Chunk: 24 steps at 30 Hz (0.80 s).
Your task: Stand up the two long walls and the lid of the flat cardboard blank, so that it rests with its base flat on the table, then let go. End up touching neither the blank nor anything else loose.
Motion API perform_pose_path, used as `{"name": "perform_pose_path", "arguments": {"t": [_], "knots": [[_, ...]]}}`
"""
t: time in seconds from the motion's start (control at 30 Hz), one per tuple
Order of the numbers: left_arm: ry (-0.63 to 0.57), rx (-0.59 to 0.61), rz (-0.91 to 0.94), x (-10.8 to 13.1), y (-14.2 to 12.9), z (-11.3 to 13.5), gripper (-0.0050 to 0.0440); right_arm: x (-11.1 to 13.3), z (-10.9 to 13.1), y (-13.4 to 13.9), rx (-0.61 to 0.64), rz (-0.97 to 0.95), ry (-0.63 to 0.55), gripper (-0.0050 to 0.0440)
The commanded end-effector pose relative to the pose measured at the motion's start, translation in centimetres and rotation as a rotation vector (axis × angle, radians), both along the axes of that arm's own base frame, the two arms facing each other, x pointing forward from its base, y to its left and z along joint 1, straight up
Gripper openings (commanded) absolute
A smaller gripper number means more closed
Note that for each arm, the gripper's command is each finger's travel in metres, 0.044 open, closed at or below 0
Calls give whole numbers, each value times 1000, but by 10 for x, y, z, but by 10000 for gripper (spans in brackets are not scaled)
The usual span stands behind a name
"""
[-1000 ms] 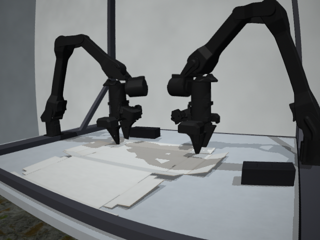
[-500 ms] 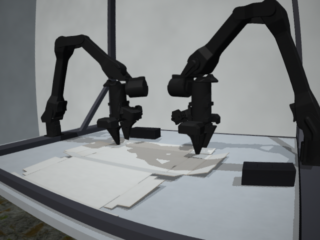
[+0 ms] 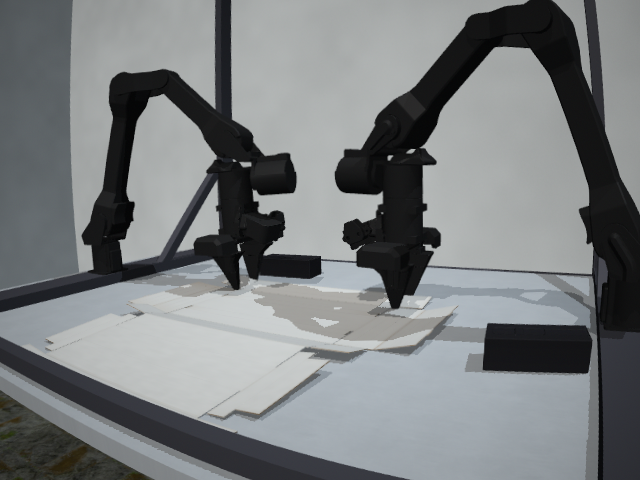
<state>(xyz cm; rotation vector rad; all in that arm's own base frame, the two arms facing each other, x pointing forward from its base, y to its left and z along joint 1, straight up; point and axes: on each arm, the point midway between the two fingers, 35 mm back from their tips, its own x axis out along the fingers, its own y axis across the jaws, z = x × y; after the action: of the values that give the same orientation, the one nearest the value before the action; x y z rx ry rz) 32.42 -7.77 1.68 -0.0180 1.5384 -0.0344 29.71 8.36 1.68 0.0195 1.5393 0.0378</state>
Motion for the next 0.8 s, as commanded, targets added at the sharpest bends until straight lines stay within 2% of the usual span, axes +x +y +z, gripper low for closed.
{"name": "perform_pose_path", "arguments": {"t": [0.0, 0.13, 0.3, 0.77], "knots": [[7, 2, 12, 4, 3, -14, 242, 3, -12, -3, -3, -10, 8, 237], [8, -5, 11, 4, 4, -14, 242, 3, -12, -3, 5, -10, 9, 237], [10, -115, 8, 4, 8, -14, 242, 3, -13, -7, 115, -7, 7, 237], [10, -116, 8, 4, 8, -13, 242, 3, -13, -8, 116, -8, 7, 237]]}}
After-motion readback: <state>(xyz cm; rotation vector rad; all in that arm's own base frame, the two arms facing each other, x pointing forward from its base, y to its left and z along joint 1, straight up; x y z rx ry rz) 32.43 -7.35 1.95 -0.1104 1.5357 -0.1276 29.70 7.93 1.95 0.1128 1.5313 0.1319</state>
